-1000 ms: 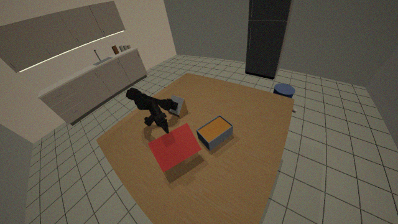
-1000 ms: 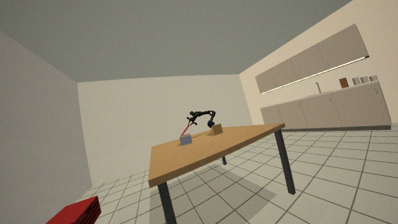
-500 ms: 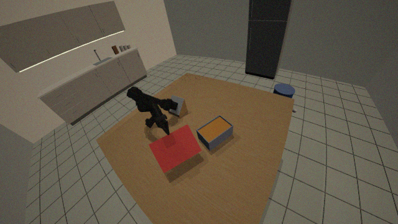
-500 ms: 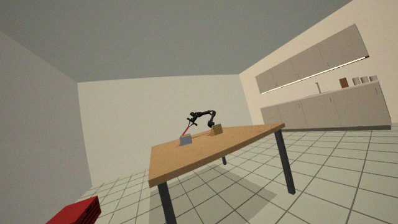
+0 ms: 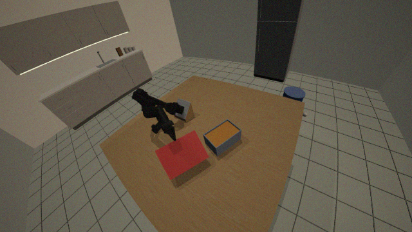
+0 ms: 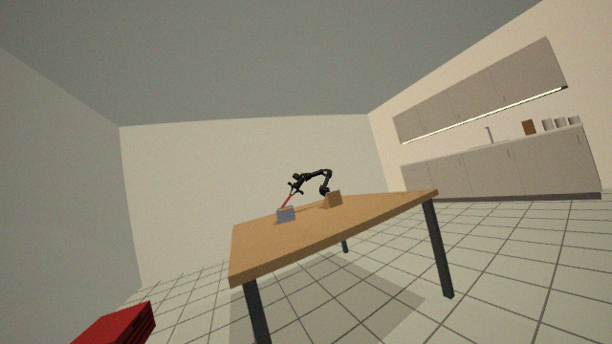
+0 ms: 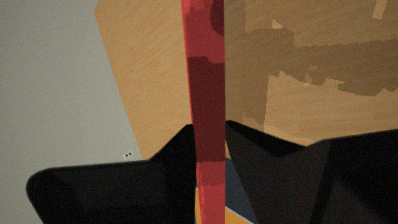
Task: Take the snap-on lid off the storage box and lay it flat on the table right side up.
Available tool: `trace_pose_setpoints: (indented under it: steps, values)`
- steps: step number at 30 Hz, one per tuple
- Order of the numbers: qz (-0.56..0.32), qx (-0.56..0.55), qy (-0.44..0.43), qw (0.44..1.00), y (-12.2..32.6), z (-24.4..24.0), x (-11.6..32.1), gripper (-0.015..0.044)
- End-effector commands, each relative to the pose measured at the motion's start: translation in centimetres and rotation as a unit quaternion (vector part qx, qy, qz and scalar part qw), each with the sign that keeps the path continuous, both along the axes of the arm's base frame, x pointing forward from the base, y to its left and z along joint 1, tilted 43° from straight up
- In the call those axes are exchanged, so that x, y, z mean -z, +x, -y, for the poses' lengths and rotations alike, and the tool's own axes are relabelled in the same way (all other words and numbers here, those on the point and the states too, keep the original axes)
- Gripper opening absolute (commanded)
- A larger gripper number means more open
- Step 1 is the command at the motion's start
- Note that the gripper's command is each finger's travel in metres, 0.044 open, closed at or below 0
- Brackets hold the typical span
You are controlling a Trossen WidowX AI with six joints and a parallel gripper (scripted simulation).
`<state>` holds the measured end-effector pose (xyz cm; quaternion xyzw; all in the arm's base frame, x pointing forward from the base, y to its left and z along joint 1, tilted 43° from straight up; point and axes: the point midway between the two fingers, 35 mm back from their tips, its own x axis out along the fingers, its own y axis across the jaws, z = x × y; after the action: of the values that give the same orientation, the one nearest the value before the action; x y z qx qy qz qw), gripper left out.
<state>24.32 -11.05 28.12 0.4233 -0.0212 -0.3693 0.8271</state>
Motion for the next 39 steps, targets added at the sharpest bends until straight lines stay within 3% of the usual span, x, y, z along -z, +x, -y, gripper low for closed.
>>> trace_pose_setpoints:
  steps: [1,39]
  values:
    - [0.003,-0.005,0.0,1.0,0.1,0.1,0.1,0.0]
    - [0.004,-0.005,-0.002,1.0,0.1,2.2,2.3,0.0]
